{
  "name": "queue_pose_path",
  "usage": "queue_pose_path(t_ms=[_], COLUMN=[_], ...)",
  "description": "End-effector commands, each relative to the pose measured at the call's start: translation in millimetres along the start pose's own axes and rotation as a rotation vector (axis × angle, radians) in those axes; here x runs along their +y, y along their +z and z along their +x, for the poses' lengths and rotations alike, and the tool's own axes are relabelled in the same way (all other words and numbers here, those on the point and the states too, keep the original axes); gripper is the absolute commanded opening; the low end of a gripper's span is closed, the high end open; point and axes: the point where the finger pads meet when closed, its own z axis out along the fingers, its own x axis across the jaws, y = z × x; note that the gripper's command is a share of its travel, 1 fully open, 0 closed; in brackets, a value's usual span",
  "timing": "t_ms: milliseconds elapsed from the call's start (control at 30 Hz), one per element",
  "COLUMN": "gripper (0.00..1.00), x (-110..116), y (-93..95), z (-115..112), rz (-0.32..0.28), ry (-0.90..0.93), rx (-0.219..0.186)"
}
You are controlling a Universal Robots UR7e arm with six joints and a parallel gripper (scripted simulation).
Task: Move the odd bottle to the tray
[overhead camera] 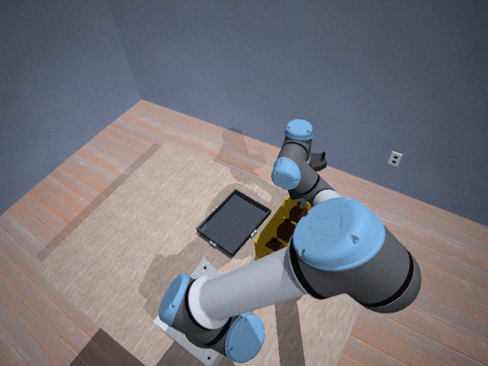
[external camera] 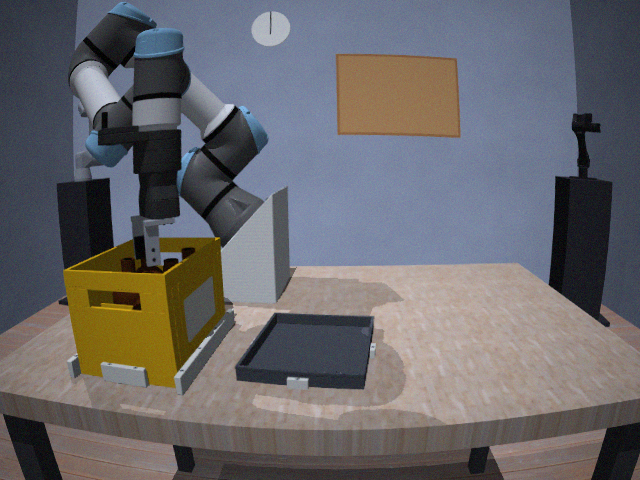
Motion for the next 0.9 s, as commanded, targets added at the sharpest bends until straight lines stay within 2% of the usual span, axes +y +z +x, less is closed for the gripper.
queue_pose_path(t_ms=[0, 867], gripper=[1.0, 1.0], x=[-0.2, -0.2], y=[-0.5, 4.2], z=[-0.2, -0.2], rz=[0.001, 0.001], ry=[0.0, 0.0], rx=[-0.001, -0.001])
